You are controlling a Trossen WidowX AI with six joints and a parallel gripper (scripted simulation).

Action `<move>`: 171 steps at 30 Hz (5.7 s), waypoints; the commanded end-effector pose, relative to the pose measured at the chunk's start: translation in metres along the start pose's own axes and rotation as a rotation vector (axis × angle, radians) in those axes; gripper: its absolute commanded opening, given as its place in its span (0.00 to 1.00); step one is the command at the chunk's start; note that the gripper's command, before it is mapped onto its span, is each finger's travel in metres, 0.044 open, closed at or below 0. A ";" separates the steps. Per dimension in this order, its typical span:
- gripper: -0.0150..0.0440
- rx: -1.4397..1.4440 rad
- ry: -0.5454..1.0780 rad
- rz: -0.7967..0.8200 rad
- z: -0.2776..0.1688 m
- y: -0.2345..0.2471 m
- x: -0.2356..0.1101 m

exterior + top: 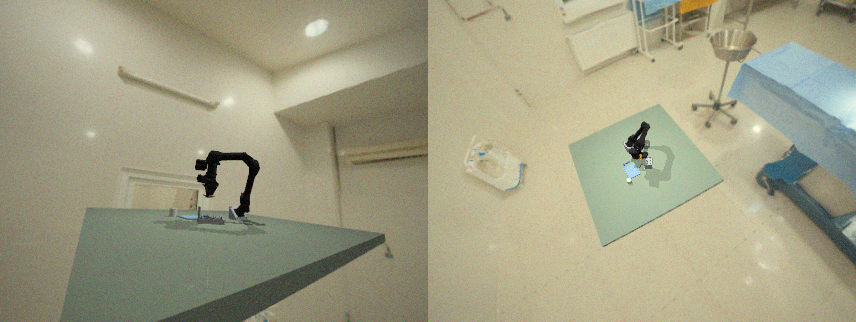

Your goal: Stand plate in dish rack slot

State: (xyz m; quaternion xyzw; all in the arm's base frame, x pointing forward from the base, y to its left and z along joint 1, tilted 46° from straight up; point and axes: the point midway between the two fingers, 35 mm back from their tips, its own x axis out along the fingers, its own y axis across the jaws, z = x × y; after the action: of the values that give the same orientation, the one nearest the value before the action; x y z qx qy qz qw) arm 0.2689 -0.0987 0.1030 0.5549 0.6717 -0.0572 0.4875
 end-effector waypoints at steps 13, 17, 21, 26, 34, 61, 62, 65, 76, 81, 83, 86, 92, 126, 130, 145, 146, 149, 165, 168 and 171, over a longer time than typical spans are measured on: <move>0.25 0.538 -0.002 0.014 -0.061 0.023 0.001; 0.25 0.673 -0.001 0.018 -0.076 0.026 0.002; 0.25 0.809 0.002 0.021 -0.091 0.029 0.003; 0.25 0.979 0.007 0.026 -0.110 0.032 0.005; 0.25 1.163 0.014 0.030 -0.130 0.033 0.008; 0.25 0.850 -0.422 -0.274 -0.124 -0.009 0.058; 0.25 0.835 -0.442 -0.282 -0.123 -0.010 0.059; 0.25 0.788 -0.500 -0.304 -0.121 -0.013 0.063; 0.25 0.609 -0.709 -0.350 -0.113 -0.021 0.074; 0.25 0.520 -0.797 -0.353 -0.110 -0.022 0.078; 0.25 0.484 -0.830 -0.352 -0.109 -0.021 0.079; 0.25 0.431 -0.879 -0.346 -0.107 -0.020 0.081; 0.25 0.331 -0.980 -0.322 -0.105 -0.017 0.084; 0.25 -0.163 -1.414 0.084 -0.128 0.019 0.090; 0.25 -0.209 -1.445 0.157 -0.135 0.022 0.090; 0.25 -0.294 -1.496 0.324 -0.151 0.028 0.088; 0.25 -0.294 -1.496 0.324 -0.151 0.028 0.088; 0.25 -0.293 -1.495 0.322 -0.150 0.028 0.088; 0.25 -0.293 -1.494 0.318 -0.128 0.039 0.089; 0.25 -0.293 -1.494 0.318 -0.127 0.039 0.089; 0.25 -0.290 -1.493 0.319 -0.122 0.041 0.090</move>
State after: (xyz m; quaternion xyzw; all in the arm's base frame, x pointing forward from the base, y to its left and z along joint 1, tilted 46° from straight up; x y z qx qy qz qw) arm 0.2350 0.0568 0.1245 0.3938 0.0763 -0.2546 0.8799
